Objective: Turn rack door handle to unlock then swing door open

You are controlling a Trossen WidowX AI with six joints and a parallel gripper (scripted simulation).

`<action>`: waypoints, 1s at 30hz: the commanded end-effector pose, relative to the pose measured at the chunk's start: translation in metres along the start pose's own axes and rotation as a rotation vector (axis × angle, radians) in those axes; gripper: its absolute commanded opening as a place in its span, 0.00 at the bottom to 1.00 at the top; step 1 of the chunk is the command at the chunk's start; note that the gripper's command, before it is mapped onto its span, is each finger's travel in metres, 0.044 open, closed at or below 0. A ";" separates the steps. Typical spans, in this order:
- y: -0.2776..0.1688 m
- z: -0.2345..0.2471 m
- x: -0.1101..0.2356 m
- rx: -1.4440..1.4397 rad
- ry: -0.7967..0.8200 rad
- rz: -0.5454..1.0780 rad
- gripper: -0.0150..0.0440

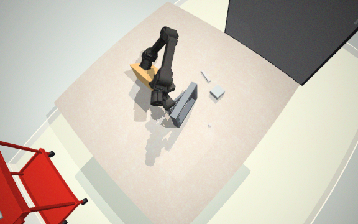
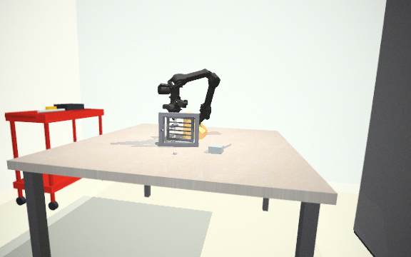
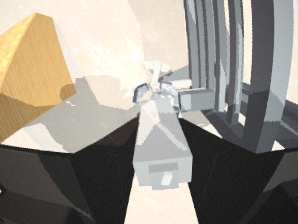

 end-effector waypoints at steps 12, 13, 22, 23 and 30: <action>0.007 0.034 0.000 -0.259 -0.001 -0.004 0.28; 0.007 0.036 -0.001 -0.275 -0.001 -0.004 0.28; 0.017 0.059 -0.001 -0.431 0.001 -0.004 0.28; 0.018 0.061 -0.001 -0.449 0.001 -0.004 0.28; 0.028 0.077 -0.001 -0.570 0.002 -0.005 0.28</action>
Point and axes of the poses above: the point midway between the two fingers, 35 mm back from their tips, its own x axis back along the fingers, its own z axis across the jaws, y = z × x, the point moved 4 cm from there along x, back along the fingers, and after that the axes turned 5 degrees about -x, right-handed, at the moved point
